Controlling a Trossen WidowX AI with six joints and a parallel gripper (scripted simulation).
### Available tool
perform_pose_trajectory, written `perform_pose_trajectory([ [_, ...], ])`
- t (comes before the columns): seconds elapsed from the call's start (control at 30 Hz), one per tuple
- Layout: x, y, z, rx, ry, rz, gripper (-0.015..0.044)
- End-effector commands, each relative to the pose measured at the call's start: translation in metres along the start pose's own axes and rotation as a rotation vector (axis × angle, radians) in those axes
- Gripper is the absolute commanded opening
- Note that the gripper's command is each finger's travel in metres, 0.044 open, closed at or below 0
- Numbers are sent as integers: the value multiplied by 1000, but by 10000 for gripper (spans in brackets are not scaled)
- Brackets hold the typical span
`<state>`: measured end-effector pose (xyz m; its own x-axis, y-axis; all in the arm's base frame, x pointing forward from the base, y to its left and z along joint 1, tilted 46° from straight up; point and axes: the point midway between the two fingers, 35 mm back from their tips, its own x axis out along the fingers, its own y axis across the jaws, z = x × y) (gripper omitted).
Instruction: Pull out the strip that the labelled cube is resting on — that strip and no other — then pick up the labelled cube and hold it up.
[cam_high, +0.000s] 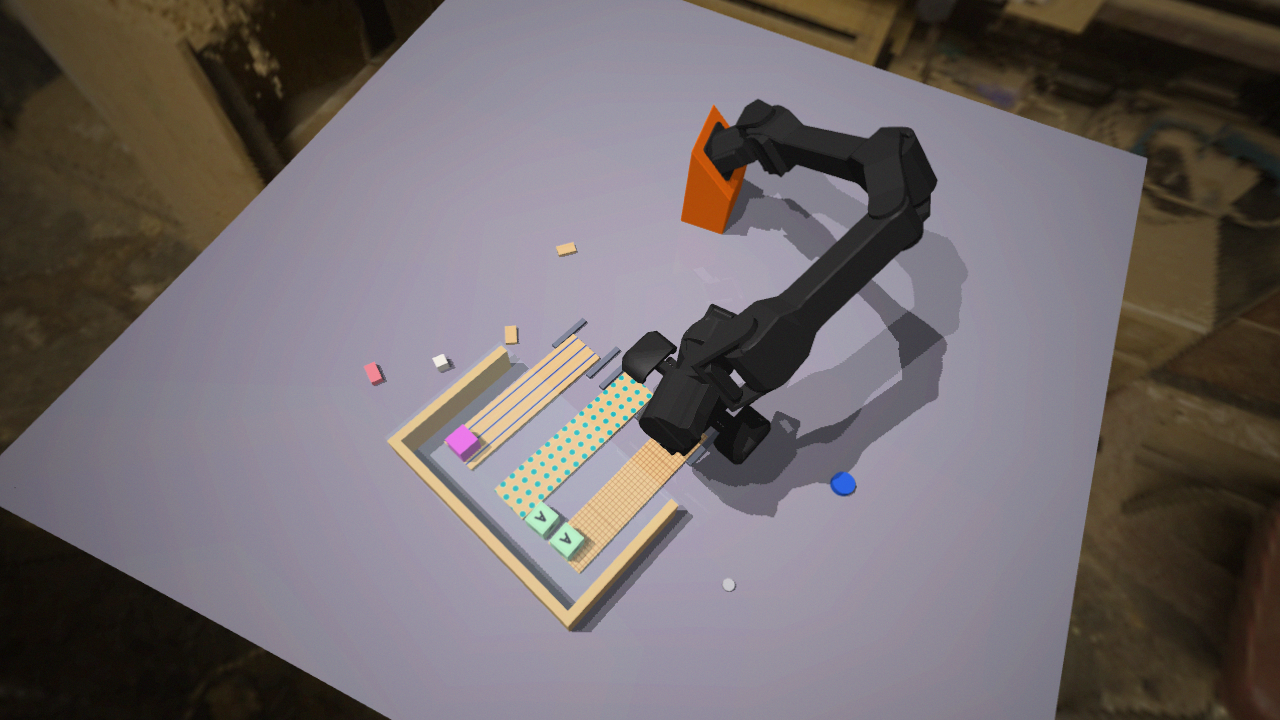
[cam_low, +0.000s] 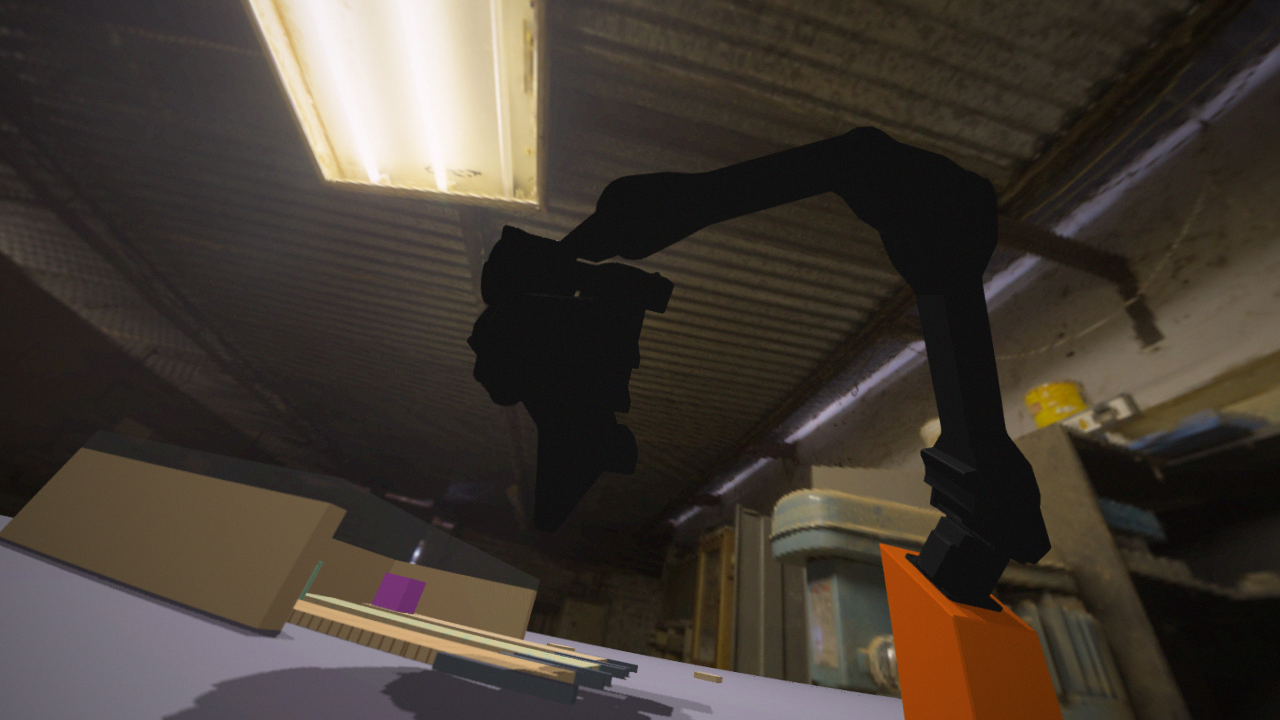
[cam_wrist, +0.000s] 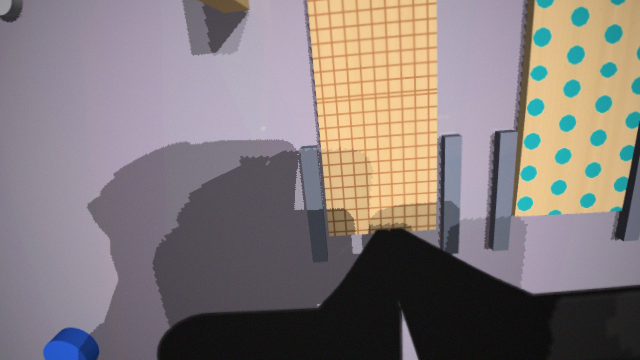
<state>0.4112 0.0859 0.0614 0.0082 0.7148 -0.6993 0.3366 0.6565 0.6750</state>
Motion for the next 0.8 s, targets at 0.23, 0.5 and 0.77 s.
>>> perform_pose_trajectory([
  [0.23,22,-2,0,6,7,-6,0],
  [0.5,35,-2,0,6,8,-6,0],
  [0.77,48,-3,0,6,8,-5,0],
])
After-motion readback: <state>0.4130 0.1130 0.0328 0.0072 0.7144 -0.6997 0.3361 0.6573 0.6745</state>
